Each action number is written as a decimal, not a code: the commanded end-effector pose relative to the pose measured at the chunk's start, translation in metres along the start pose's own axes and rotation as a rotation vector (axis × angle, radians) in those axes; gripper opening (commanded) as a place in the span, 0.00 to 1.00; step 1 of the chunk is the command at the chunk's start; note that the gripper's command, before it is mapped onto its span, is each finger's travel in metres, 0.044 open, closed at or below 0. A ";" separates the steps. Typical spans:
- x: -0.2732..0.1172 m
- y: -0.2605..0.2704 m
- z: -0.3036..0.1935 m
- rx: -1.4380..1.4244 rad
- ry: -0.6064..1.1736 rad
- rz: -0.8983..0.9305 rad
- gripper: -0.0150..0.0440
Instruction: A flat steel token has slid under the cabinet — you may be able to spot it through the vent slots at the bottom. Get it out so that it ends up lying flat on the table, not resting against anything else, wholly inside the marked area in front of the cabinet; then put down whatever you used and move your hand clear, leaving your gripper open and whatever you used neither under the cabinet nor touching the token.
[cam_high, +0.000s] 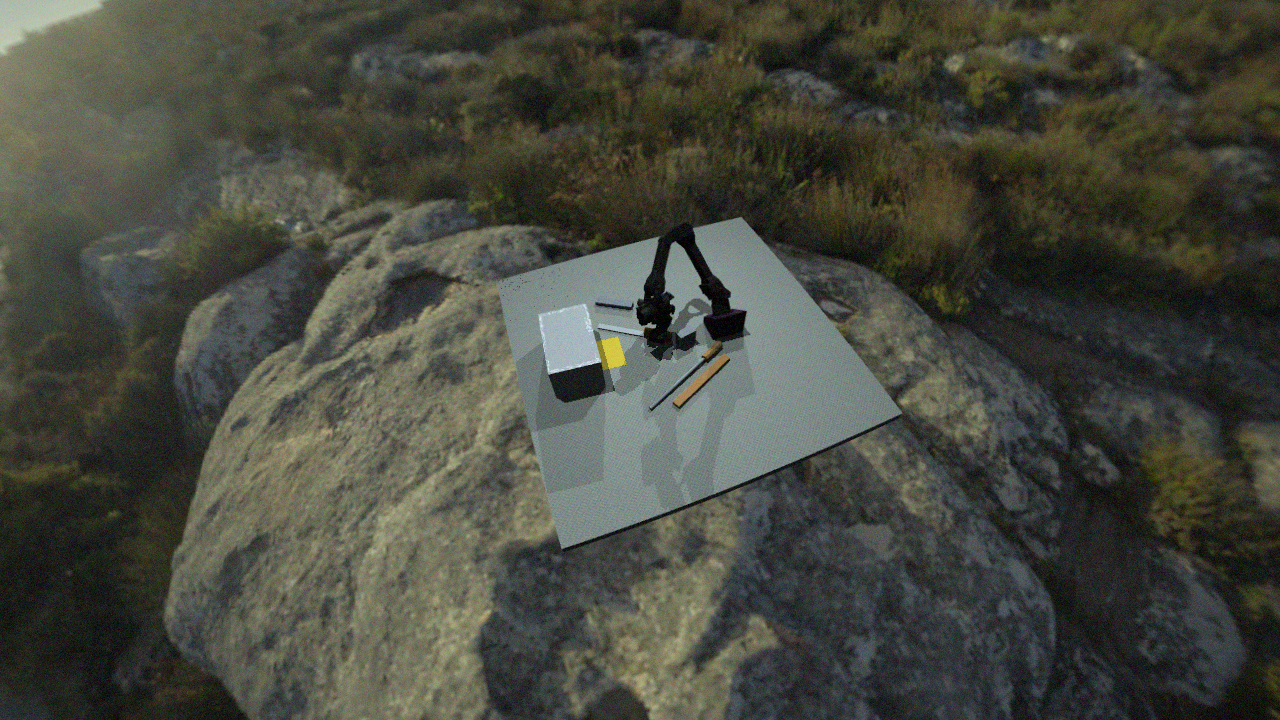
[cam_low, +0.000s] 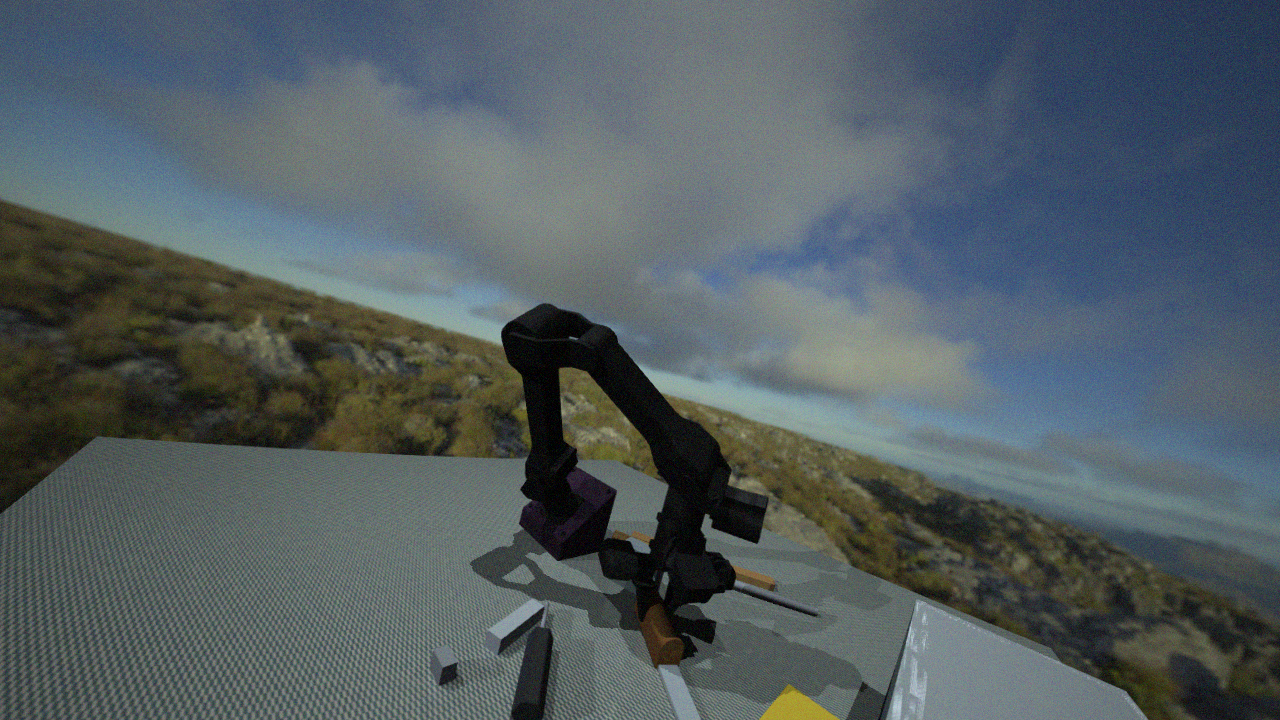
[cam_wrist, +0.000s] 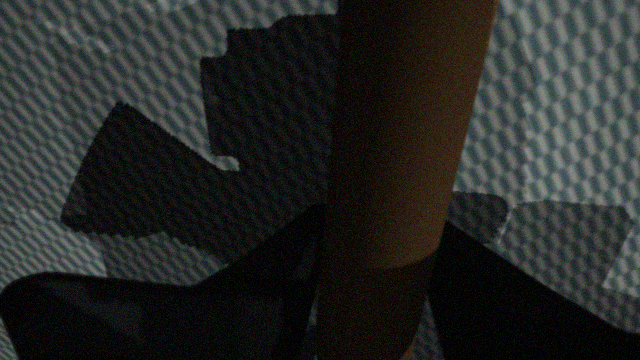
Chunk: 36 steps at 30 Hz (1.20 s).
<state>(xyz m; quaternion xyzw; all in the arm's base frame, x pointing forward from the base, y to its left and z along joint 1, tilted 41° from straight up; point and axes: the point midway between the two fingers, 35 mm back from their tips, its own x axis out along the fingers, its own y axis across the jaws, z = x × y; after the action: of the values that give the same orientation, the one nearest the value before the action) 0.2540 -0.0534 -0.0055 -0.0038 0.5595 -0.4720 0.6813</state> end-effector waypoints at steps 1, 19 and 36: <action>-0.001 0.006 -0.002 -0.003 0.000 0.005 0.25; -0.001 0.024 -0.016 -0.003 0.001 0.007 0.25; -0.002 0.041 -0.030 -0.002 0.001 0.008 0.25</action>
<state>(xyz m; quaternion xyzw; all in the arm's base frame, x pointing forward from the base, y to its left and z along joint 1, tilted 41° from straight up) 0.2560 -0.0202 -0.0336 -0.0030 0.5599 -0.4713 0.6815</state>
